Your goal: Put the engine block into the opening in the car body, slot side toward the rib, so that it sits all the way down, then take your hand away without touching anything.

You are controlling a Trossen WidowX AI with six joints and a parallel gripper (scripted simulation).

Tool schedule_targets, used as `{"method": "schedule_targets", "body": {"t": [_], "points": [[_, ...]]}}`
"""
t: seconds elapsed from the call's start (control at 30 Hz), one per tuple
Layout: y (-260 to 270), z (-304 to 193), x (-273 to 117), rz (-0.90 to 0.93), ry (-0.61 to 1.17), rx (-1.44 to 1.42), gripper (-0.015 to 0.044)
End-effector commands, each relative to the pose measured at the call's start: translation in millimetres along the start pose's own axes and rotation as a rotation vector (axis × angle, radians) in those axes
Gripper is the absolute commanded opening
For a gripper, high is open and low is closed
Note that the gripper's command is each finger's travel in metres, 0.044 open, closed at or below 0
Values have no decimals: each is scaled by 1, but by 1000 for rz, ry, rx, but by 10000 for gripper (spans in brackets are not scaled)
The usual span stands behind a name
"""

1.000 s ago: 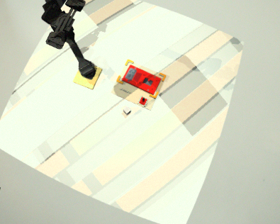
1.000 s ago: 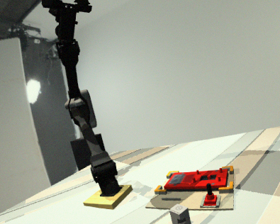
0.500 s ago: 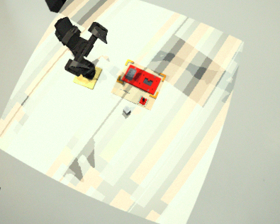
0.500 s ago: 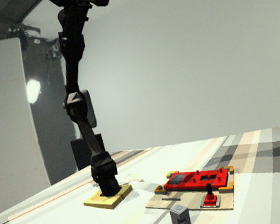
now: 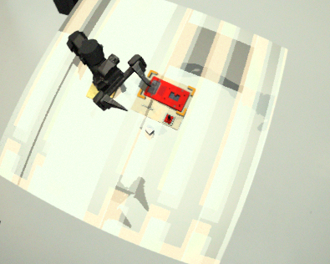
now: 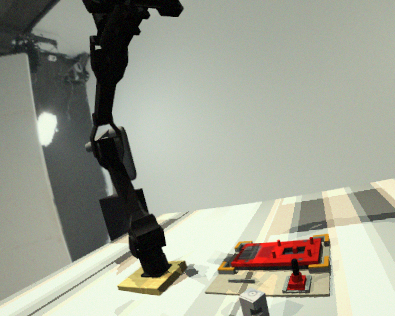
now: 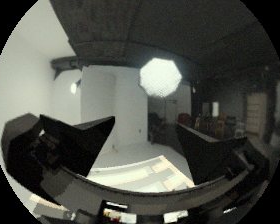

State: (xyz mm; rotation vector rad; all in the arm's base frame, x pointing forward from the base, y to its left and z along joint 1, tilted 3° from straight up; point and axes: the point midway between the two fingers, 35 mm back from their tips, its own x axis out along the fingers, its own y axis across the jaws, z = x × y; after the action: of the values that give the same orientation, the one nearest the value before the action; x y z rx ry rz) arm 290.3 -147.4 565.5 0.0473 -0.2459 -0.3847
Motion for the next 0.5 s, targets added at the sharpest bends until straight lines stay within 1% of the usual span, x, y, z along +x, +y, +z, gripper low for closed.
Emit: {"method": "schedule_targets", "body": {"t": [0.0, 0.47], "points": [[-4, -25, 11, -11, 81, -60, 440], [-13, -128, 37, 21, 422, -320, 440]]}}
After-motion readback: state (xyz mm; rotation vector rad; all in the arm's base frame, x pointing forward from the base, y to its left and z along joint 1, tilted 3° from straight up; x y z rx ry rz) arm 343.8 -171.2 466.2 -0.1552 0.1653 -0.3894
